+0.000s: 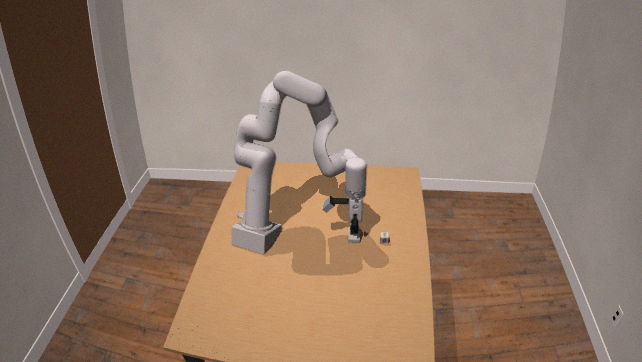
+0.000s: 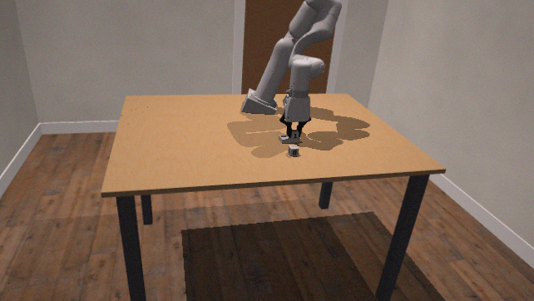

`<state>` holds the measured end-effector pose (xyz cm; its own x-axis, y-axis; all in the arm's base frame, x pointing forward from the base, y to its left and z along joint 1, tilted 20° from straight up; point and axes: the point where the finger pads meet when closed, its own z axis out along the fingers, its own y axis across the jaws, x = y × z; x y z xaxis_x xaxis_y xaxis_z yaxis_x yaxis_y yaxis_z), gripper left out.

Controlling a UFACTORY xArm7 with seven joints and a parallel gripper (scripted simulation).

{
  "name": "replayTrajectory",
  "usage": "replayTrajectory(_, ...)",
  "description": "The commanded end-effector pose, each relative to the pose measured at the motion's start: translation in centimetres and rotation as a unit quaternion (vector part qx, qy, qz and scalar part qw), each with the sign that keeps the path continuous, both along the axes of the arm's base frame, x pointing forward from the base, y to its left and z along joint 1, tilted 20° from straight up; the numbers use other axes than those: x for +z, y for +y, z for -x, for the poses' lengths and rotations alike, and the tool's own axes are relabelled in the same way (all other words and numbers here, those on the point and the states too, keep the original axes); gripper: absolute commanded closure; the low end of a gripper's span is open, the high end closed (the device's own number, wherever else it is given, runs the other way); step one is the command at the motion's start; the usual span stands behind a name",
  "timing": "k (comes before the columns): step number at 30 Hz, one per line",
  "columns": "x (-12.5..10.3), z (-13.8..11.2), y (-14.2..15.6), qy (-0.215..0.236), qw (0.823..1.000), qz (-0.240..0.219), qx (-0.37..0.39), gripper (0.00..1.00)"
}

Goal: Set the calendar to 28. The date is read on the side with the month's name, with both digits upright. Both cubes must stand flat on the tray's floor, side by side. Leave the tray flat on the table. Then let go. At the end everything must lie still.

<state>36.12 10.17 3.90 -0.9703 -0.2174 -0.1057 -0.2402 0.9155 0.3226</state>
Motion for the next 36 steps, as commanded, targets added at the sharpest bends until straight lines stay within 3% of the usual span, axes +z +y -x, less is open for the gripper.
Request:
replayTrajectory(1, 0.08, -0.12, -0.03, -0.001, 1.0, 0.0, -0.001, 0.71)
replayTrajectory(18, 0.08, -0.12, -0.03, -0.001, 1.0, 0.0, -0.001, 0.71)
replayTrajectory(31, 0.08, -0.12, -0.03, -0.001, 1.0, 0.0, -0.001, 0.51)
replayTrajectory(36, 0.08, -0.12, -0.03, -0.001, 1.0, 0.0, -0.001, 0.51)
